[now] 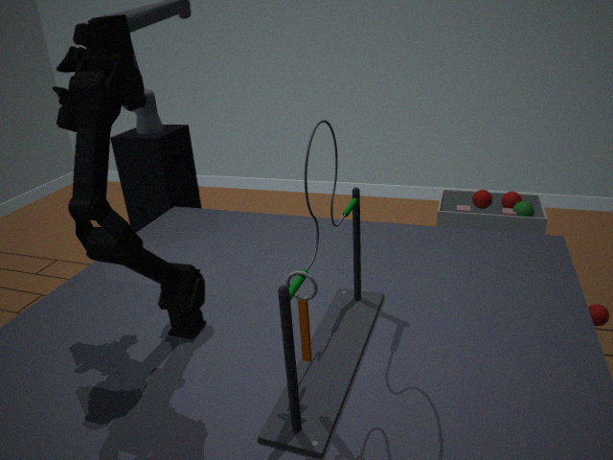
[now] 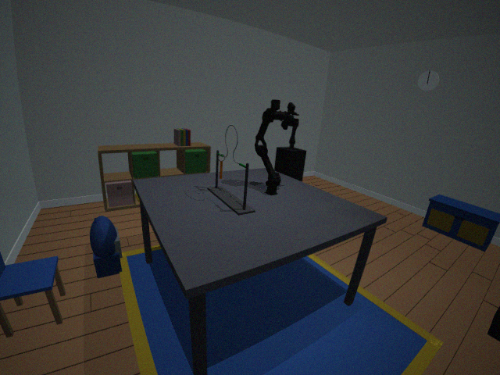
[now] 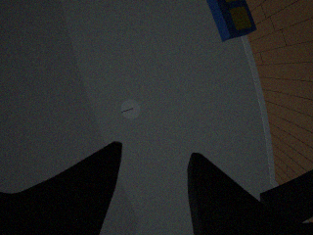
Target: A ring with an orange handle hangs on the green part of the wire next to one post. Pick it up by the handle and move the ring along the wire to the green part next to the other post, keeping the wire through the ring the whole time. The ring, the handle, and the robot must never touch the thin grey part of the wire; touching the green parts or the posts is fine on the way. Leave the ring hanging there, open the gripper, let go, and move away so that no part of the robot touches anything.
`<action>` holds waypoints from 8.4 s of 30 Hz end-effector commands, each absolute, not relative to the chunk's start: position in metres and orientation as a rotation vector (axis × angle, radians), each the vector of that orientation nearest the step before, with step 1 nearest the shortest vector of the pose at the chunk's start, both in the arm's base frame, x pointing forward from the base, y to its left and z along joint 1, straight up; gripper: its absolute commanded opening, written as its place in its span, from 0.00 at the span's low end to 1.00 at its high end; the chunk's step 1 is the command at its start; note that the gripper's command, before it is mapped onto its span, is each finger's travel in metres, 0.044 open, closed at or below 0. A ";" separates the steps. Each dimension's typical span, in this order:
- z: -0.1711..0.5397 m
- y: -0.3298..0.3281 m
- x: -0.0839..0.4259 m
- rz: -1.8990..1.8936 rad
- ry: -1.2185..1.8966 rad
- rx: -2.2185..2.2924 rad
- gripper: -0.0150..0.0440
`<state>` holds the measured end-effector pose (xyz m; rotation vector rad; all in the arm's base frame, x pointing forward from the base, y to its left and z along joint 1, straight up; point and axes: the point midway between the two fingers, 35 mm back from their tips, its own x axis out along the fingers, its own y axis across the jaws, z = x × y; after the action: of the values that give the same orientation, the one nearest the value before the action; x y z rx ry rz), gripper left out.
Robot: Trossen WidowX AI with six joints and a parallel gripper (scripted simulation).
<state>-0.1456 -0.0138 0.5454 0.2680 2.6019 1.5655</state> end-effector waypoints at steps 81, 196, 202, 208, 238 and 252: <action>0.100 0.029 0.341 0.473 0.580 0.713 0.53; 0.124 -0.146 0.341 -0.028 0.069 -0.012 0.53; 0.124 -0.146 0.341 -0.028 0.069 -0.012 0.53; 0.124 -0.146 0.341 -0.028 0.069 -0.012 0.53; 0.126 -0.145 0.341 -0.025 0.070 -0.015 0.00; 0.138 -0.147 0.341 -0.028 0.068 -0.013 0.00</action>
<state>0.3407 -0.1471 0.1362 -0.0122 0.0708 -0.0301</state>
